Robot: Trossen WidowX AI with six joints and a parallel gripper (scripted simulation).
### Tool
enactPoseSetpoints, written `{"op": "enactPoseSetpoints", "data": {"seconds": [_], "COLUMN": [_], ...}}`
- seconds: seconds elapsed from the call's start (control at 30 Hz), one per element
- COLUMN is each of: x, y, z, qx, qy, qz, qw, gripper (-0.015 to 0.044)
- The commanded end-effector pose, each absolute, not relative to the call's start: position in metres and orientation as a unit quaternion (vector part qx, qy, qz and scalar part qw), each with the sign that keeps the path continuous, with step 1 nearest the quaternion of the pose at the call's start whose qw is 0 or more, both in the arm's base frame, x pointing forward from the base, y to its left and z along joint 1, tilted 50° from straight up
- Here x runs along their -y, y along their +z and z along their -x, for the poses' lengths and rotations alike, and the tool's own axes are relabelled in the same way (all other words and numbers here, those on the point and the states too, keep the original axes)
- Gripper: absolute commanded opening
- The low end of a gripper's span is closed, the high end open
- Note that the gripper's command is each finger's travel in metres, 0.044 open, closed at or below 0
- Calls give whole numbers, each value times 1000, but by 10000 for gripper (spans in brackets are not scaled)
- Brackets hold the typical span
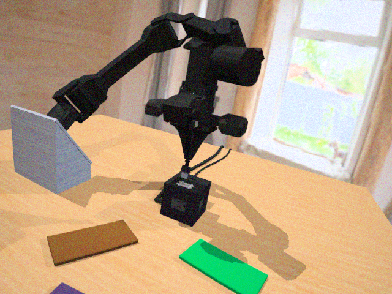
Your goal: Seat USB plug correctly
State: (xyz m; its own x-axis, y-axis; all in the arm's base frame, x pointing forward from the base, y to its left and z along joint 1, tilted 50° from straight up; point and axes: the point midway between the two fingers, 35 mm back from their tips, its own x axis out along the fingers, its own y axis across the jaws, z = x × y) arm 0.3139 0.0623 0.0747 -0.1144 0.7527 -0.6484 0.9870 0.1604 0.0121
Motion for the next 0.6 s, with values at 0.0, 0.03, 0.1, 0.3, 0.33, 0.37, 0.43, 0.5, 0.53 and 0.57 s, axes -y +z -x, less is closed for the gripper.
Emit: {"op": "enactPoseSetpoints", "data": {"seconds": [0.0, 0.03, 0.1, 0.3, 0.33, 0.37, 0.43, 0.5, 0.53, 0.57], "x": [-63, -64, -64, -65, -65, -65, -65, -65, -66, -66], "y": [74, 74, 74, 74, 74, 74, 74, 74, 74, 74], "z": [-313, -313, -313, -313, -313, -313, -313, -313, -313, -313], "qx": [-715, -715, -715, -716, -716, -716, -716, -716, -716, -716], "qy": [-217, -216, -216, -215, -214, -214, -214, -213, -213, -213], "qz": [-611, -611, -611, -612, -612, -612, -612, -612, -613, -613], "qw": [263, 263, 262, 260, 260, 259, 259, 258, 258, 257], "gripper": [0, 0, 0, 0, 0, 0, 0, 0, 0, 0]}}
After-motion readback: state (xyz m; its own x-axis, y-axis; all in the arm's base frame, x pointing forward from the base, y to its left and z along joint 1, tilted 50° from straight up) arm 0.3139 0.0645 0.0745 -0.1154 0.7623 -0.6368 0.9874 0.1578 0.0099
